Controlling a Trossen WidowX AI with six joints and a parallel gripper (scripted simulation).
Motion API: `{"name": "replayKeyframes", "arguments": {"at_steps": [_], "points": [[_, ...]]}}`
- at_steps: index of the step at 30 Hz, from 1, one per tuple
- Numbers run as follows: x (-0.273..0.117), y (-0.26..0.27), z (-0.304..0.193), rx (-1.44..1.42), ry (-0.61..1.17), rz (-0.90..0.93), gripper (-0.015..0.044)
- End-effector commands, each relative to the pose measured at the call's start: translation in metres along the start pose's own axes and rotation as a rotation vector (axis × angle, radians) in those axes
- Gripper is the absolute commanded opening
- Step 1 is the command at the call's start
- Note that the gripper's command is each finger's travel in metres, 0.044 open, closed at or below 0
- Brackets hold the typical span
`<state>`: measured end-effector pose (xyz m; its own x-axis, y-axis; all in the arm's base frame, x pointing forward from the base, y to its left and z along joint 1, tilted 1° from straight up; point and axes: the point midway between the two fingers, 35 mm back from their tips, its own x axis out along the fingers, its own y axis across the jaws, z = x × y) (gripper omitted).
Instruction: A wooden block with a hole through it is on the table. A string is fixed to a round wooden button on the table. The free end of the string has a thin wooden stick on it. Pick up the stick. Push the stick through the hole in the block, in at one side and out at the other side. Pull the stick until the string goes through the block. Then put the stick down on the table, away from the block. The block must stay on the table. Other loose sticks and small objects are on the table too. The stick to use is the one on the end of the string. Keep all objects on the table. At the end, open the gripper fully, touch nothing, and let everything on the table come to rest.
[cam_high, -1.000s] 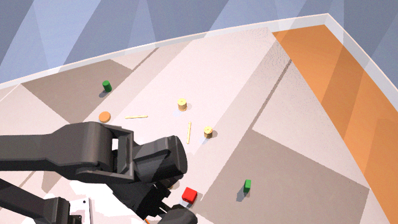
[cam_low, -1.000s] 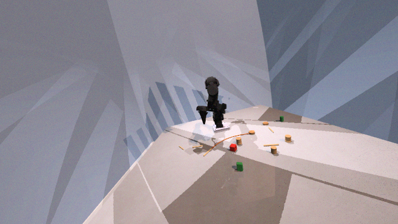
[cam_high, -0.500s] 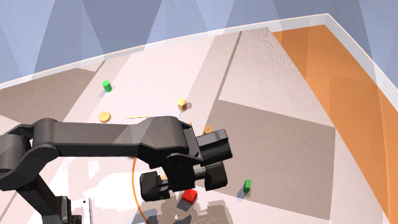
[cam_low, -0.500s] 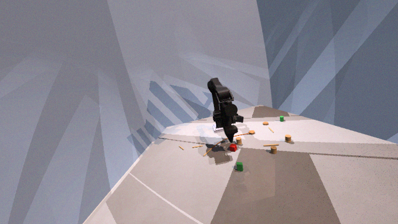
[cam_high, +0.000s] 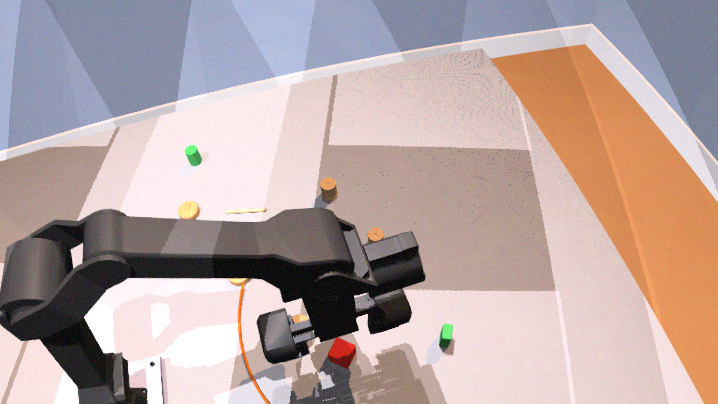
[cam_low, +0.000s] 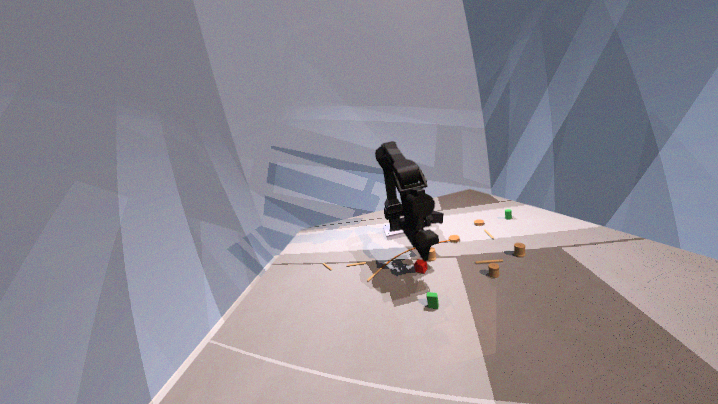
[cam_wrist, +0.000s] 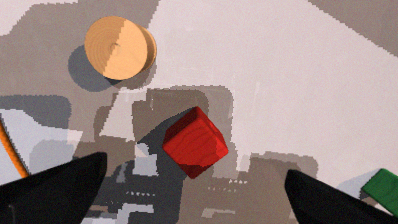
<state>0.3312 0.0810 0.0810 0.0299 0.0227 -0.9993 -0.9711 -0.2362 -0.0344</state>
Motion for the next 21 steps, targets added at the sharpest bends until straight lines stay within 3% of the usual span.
{"name": "replayKeyframes", "arguments": {"at_steps": [1,2,10,21], "points": [[0.0005,-0.0004,0.0005,-0.009,-0.006,0.0,0.044],[0.0,0.0,-0.0002,-0.009,-0.006,0.0,0.044],[0.0003,0.0,0.0001,-0.002,0.0,0.001,0.0243],[0.0002,0.0,-0.0001,-0.002,-0.001,0.001,0.0243]]}}
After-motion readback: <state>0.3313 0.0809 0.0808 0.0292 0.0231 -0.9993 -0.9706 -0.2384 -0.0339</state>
